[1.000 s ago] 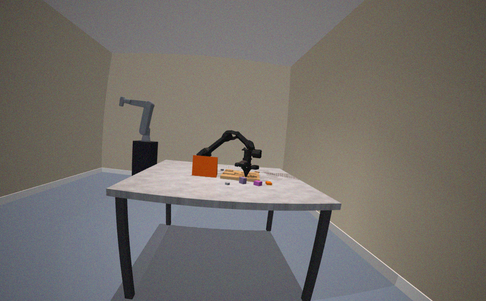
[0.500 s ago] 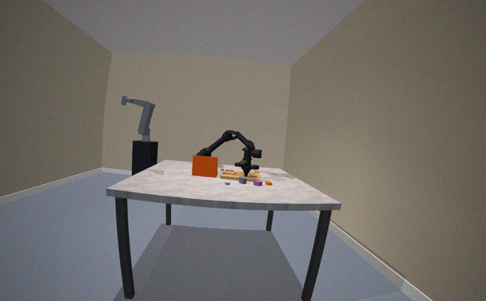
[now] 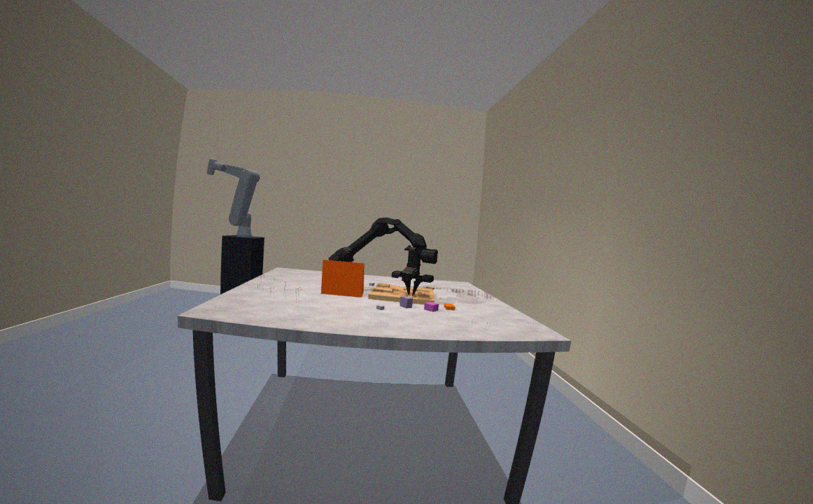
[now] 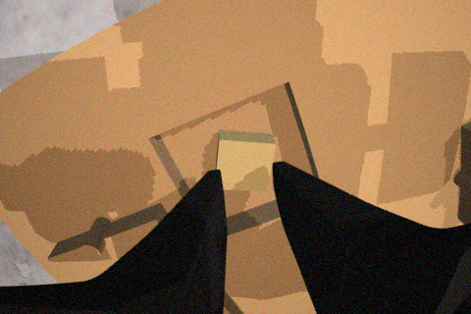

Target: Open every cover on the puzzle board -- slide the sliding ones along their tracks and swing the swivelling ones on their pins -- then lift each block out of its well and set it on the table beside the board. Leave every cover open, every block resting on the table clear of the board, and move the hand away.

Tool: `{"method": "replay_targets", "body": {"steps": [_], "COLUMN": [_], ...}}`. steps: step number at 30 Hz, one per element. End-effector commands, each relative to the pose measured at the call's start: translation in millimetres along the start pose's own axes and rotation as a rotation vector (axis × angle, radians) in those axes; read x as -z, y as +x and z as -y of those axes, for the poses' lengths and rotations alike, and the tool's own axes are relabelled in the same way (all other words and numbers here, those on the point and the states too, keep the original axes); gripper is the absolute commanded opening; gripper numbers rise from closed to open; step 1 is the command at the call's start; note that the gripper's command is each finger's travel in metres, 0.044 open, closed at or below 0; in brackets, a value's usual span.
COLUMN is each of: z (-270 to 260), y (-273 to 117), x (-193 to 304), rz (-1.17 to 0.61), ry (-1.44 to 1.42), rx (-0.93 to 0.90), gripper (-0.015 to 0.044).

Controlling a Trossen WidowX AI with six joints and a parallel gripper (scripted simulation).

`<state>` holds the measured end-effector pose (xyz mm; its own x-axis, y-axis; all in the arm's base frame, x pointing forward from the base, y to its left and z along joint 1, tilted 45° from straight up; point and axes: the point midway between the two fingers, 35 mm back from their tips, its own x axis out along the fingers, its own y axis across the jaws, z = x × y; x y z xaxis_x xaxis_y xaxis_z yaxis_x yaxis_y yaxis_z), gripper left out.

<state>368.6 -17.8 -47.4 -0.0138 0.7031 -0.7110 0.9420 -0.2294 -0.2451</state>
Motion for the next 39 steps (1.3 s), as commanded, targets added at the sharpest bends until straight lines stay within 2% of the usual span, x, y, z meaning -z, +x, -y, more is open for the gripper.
{"method": "replay_targets", "body": {"steps": [1, 39], "z": [-1, -1], "y": [-5, -47], "x": [0, -1], "rz": [0.002, 0.007], "ry": [-0.092, -1.129], "rx": [-0.002, 0.000], "gripper": [0.0144, 0.0144]}}
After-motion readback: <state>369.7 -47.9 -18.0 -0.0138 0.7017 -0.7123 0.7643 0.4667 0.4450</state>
